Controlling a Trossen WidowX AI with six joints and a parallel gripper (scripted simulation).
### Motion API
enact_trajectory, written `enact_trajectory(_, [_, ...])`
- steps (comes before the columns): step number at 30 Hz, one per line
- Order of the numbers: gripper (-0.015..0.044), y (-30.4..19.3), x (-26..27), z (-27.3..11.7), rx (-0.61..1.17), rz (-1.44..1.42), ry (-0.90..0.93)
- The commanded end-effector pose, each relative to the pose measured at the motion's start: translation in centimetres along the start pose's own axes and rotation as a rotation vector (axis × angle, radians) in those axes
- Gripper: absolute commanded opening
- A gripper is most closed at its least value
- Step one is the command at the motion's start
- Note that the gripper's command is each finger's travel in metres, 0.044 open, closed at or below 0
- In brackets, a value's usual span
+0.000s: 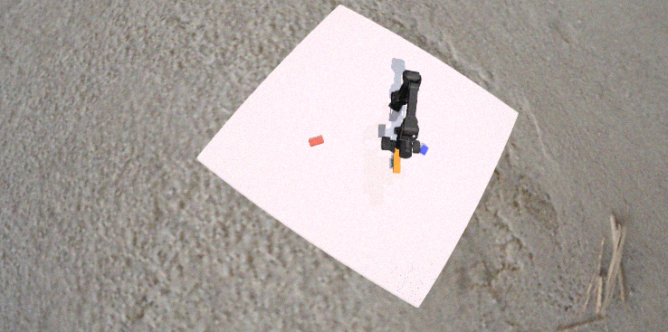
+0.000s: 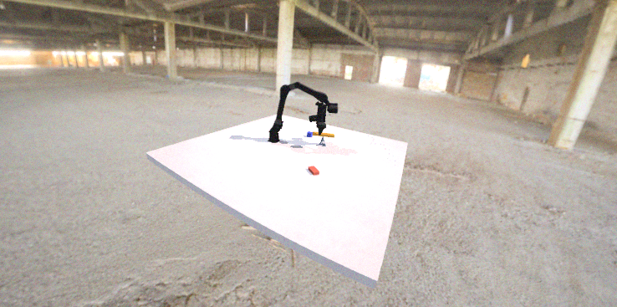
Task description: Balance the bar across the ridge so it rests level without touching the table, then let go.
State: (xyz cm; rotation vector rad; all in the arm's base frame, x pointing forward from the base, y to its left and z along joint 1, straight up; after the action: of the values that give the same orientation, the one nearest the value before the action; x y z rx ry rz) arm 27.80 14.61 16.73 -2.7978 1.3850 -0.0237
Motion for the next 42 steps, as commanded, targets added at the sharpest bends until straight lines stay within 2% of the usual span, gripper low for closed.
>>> enact_trajectory(1, [0.0000, -0.03, -0.01, 0.07, 0.001, 0.005, -0.001])
enact_trajectory(42, [0.0000, -0.04, 0.00, 0.42, 0.001, 0.005, -0.001])
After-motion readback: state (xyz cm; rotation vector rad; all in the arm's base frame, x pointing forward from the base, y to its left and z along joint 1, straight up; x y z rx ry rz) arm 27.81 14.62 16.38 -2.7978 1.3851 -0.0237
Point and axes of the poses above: the point midway between the two fingers, 35 mm back from their tips, its own z axis out along the fingers, its own x axis across the jaws, y = z × x, the point moved 5 cm from there along -z, back along the fingers, and after that the axes turned 8 degrees about -z, right-handed, at the moved point
